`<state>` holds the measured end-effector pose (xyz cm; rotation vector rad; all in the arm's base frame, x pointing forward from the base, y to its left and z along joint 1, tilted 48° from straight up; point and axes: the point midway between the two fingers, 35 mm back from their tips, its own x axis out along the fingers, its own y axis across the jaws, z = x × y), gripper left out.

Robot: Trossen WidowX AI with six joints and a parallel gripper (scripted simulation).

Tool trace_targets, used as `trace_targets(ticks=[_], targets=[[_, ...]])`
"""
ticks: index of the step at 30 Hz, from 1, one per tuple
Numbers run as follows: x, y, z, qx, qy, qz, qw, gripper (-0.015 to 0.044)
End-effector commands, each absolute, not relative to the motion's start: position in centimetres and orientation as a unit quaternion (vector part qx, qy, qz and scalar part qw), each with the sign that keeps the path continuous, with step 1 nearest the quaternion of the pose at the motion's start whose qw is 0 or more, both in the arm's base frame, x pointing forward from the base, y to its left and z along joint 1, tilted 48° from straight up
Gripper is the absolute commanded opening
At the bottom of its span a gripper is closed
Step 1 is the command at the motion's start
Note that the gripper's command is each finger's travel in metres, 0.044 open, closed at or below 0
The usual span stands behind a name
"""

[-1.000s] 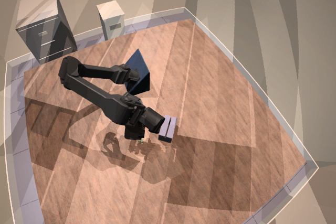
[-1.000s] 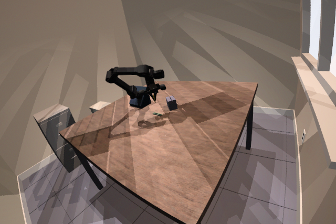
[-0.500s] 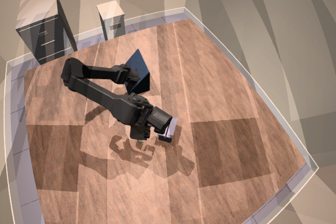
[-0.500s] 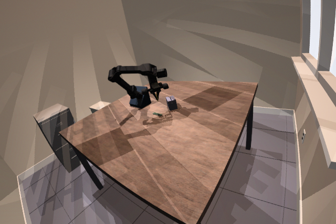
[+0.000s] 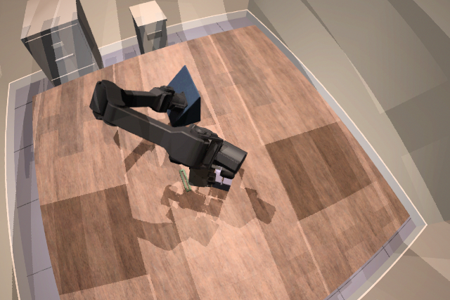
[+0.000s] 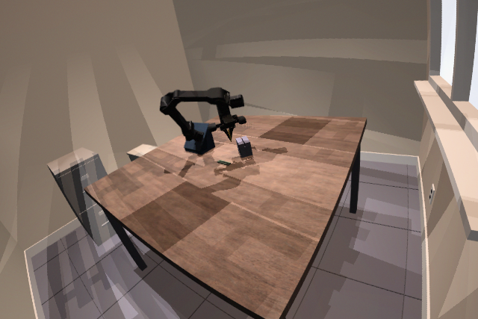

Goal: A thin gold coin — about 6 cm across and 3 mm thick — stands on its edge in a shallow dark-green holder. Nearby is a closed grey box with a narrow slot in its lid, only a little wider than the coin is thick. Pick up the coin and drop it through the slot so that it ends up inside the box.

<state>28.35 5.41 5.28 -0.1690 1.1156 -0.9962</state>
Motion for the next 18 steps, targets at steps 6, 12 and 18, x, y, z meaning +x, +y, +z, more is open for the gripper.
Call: trace_targets(ticks=[6, 12, 18], targets=[[28.8, 7.0, 3.6, -0.073, 0.507, -0.453, 0.730, 0.0000], [29.0, 8.0, 2.5, -0.073, 0.507, -0.453, 0.730, 0.0000], [29.2, 9.0, 1.3, -0.073, 0.506, -0.453, 0.730, 0.0000]])
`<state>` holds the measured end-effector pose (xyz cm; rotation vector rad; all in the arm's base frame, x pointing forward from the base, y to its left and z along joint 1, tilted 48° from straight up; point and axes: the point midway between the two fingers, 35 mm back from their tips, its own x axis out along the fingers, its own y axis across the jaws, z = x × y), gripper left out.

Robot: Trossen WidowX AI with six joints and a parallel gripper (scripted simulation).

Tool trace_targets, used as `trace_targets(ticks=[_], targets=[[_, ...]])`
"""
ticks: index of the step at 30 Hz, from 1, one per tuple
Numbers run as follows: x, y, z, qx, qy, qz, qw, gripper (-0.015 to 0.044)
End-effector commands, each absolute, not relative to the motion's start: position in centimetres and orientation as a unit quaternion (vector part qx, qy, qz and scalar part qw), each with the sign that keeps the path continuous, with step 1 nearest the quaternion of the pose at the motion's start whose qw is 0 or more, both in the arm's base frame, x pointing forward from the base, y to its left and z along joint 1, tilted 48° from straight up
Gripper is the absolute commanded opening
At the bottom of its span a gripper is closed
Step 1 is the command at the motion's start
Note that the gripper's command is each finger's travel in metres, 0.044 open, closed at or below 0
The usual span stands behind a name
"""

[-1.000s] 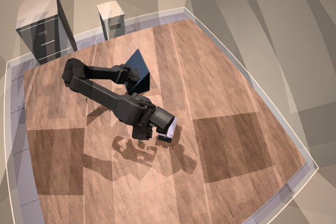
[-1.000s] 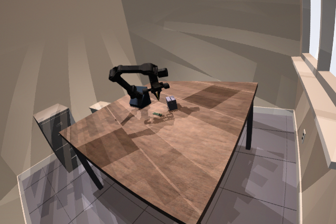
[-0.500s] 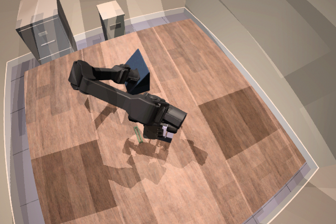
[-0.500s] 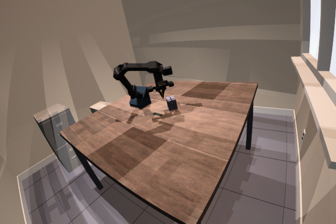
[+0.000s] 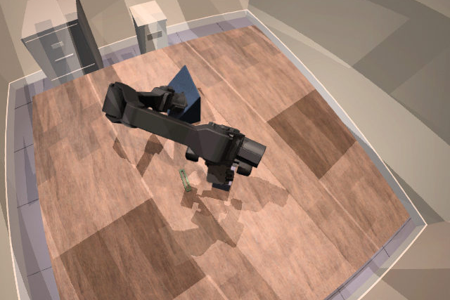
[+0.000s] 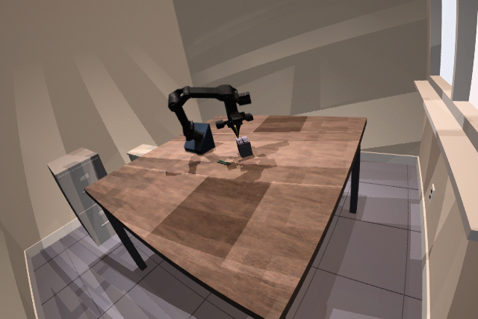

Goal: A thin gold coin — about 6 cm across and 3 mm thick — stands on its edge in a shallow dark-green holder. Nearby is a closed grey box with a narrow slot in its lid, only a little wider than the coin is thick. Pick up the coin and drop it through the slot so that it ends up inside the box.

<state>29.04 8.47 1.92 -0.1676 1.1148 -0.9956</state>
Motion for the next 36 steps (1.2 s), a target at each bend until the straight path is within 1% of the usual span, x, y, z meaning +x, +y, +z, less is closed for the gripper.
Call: trace_targets(ticks=[1, 8, 36], targets=[[29.2, 9.2, 1.1, -0.073, 0.506, -0.453, 0.730, 0.0000], [29.2, 10.2, -0.2, -0.073, 0.506, -0.453, 0.730, 0.0000], [29.3, 10.3, -0.4, -0.072, 0.503, -0.455, 0.731, 0.0000]])
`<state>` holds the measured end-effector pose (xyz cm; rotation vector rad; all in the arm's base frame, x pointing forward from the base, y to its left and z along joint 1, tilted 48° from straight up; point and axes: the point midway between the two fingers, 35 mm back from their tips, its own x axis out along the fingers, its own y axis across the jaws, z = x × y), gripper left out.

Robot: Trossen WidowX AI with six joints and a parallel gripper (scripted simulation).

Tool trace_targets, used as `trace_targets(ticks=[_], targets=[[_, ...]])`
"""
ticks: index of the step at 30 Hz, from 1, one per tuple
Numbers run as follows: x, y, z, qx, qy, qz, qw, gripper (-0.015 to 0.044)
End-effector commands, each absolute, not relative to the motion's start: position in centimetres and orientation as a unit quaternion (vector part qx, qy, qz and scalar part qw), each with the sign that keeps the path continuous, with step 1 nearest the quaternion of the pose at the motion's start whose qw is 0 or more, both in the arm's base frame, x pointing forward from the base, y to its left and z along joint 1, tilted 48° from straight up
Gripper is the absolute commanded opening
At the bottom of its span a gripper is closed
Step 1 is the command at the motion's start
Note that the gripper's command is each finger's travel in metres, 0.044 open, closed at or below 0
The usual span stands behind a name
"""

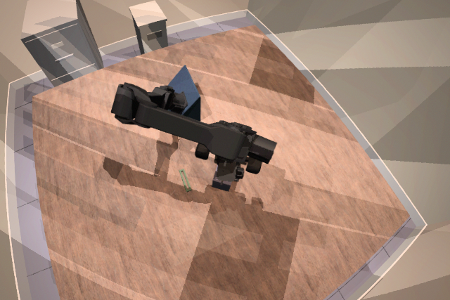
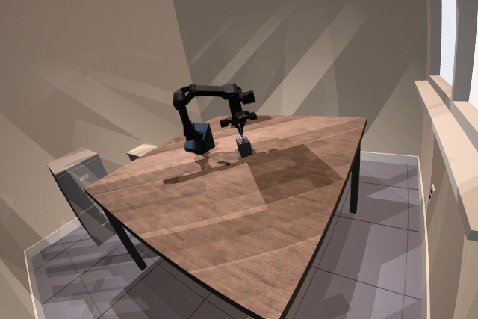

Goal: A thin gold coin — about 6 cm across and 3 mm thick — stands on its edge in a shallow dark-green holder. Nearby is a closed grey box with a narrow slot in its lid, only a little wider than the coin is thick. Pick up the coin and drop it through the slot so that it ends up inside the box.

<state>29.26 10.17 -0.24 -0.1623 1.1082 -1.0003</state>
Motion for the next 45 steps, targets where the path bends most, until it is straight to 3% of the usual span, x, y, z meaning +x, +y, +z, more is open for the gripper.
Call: trace_targets(ticks=[1, 45], targets=[[29.3, 10.3, -0.4, -0.072, 0.503, -0.455, 0.731, 0.0005], [29.2, 9.0, -1.2, -0.076, 0.505, -0.453, 0.731, 0.0000]])
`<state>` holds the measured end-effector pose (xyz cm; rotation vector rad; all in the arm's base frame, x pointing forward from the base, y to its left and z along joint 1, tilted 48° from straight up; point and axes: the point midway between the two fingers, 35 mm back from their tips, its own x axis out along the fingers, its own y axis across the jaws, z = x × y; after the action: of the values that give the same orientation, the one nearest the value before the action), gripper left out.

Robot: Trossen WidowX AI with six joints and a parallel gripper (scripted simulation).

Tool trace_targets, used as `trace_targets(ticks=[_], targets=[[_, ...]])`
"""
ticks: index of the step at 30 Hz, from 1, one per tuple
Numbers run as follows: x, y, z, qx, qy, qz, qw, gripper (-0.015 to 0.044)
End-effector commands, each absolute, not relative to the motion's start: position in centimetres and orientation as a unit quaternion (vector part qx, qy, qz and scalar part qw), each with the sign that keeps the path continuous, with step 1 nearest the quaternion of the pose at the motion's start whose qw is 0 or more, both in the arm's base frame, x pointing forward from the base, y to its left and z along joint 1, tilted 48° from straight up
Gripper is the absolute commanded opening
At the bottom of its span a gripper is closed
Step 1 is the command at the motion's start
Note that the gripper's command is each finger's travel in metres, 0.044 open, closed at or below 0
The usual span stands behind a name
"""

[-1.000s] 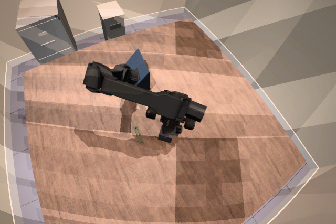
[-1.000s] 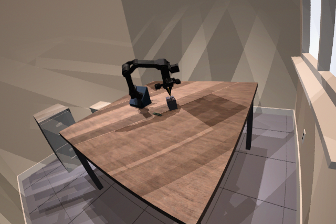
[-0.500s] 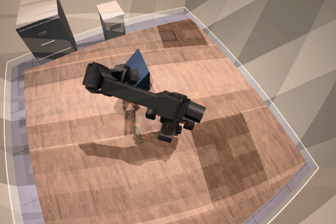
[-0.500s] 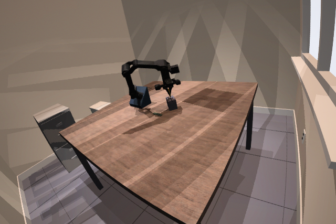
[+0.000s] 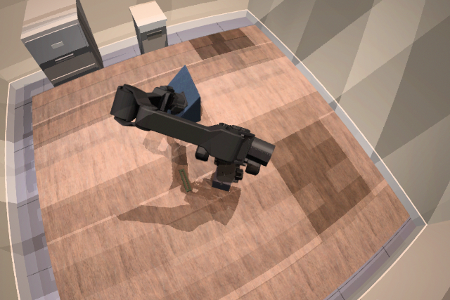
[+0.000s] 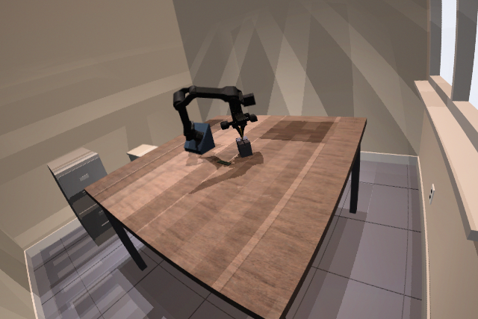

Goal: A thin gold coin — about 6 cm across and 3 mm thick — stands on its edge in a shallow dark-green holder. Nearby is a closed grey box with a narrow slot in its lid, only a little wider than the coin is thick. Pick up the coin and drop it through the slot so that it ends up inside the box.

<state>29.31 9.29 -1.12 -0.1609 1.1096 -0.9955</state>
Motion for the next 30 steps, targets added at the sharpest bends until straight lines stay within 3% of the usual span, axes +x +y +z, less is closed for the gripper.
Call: trace_targets(ticks=[1, 11, 17, 26, 30], targets=[[29.2, 9.0, -1.3, -0.076, 0.505, -0.453, 0.731, 0.0000], [29.3, 8.6, -1.6, -0.076, 0.504, -0.453, 0.731, 0.0000], [29.3, 8.9, -1.4, -0.073, 0.504, -0.453, 0.732, 0.0157], [29.3, 8.9, -1.4, -0.073, 0.504, -0.453, 0.732, 0.0161], [29.3, 9.8, -0.7, -0.073, 0.504, -0.452, 0.732, 0.0266]])
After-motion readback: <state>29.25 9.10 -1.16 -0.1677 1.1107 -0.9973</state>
